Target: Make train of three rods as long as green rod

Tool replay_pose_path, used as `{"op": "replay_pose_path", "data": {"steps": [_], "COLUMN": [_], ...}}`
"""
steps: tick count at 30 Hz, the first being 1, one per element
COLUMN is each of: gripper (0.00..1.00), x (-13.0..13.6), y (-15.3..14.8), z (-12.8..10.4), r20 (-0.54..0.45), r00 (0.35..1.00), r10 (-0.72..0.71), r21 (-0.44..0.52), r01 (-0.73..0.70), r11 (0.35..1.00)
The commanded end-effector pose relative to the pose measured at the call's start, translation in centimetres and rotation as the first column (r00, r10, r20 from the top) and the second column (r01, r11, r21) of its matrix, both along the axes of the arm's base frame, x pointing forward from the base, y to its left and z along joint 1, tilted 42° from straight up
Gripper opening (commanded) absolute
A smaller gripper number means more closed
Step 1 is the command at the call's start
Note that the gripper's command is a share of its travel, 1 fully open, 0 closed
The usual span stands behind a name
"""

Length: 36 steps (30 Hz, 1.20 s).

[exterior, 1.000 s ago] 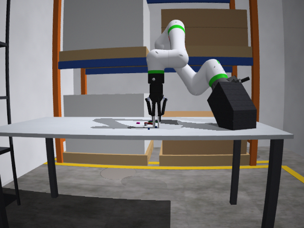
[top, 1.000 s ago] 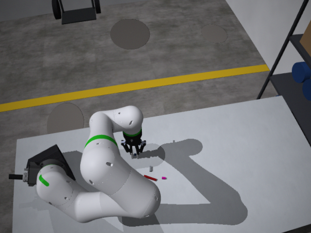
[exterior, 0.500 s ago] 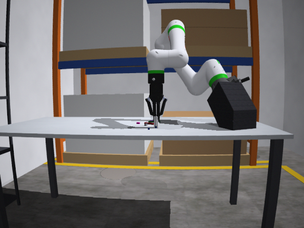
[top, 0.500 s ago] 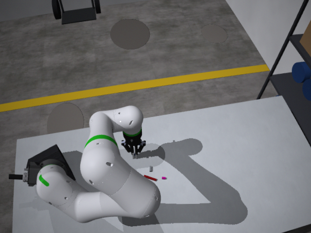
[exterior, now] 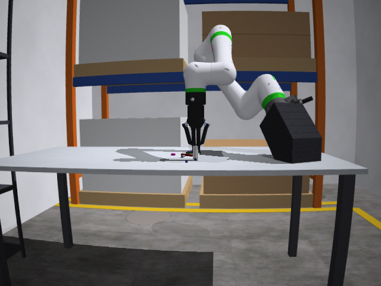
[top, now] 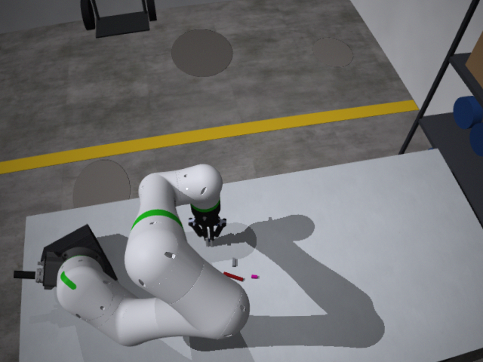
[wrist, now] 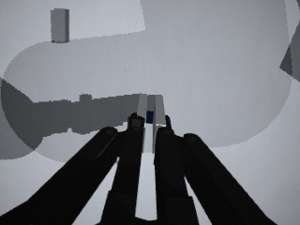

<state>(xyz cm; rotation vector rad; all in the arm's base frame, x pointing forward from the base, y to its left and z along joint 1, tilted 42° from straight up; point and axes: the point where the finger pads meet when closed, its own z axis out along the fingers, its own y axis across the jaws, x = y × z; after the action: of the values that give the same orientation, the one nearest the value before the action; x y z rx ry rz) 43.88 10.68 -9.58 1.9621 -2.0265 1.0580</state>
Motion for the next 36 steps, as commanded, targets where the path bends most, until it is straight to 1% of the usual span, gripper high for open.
{"op": "replay_pose_path", "data": {"steps": [1,15,19,23,25,32,36], "gripper": [0.03,0.03,0.03,0.03,0.03,0.03,0.03], "x": [0.0,0.0,-0.2,-0.9,-0.9,-2.8,-3.5], "y": [0.0,0.0,0.3,1.4,1.4,4.2,5.3], "z": [0.0,0.0,0.4,1.8,1.8,5.7,7.2], "r20": [0.0,0.0,0.0,0.0,0.0,0.0,0.0], "r00": [1.0,1.0,1.0,1.0,1.0,1.0,1.0], "r10": [0.0,0.0,0.0,0.0,0.0,0.0,0.0], "r21": [0.0,0.0,0.0,0.0,0.0,0.0,0.0], "r01": [0.0,0.0,0.0,0.0,0.0,0.0,0.0], "r11": [1.0,1.0,1.0,1.0,1.0,1.0,1.0]}}
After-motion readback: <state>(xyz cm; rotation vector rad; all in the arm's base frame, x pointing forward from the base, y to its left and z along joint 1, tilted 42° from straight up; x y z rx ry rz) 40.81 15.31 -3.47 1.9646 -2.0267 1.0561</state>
